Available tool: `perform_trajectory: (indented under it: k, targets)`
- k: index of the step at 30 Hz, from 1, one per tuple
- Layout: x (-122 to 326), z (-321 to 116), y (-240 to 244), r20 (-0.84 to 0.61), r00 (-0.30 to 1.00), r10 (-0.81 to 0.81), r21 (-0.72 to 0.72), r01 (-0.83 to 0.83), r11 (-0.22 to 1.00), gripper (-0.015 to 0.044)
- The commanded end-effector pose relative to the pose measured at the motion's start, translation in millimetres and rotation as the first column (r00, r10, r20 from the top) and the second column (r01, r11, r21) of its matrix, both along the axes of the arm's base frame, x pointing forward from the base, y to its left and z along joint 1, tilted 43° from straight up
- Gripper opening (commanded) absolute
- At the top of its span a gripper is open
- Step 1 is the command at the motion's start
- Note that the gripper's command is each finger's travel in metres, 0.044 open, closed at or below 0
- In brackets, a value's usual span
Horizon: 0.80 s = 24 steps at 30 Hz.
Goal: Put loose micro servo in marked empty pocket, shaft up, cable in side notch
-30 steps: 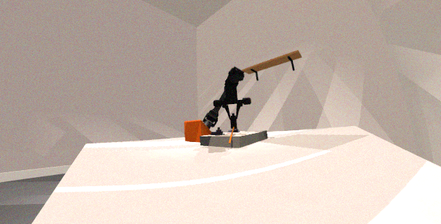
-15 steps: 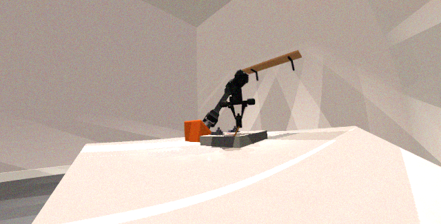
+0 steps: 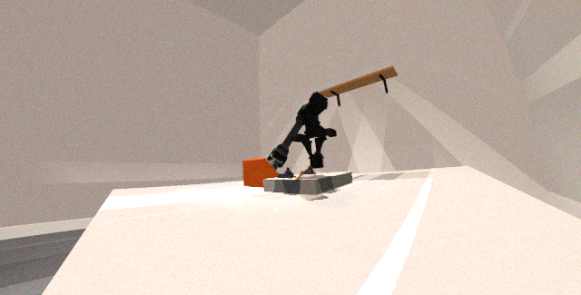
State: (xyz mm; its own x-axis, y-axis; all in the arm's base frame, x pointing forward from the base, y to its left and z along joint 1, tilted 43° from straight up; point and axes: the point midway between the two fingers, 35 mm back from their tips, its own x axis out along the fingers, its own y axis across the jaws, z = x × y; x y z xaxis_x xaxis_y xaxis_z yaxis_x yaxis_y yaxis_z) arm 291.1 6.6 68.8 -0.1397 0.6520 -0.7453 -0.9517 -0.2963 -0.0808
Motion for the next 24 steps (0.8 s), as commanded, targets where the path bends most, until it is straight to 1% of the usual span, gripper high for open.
perform_trajectory:
  k: [1, 6, 12, 18, 24]
  targets:
    - [-0.3, 0.6, 0.4, -0.103, 0.987, -0.12, -0.025, 0.118, 0.993, 0.0]
    - [-0.3, 0.7, 0.4, -0.209, 0.946, -0.249, -0.069, 0.24, 0.968, 0.0]
    - [-0.3, 0.7, 0.4, -0.323, 0.859, -0.397, -0.139, 0.372, 0.918, 0.0]
    - [-0.3, 0.7, 0.4, -0.419, 0.736, -0.532, -0.223, 0.484, 0.846, 0.0]
    - [-0.3, 0.7, 0.4, -0.492, 0.581, -0.648, -0.319, 0.572, 0.756, 0.0]
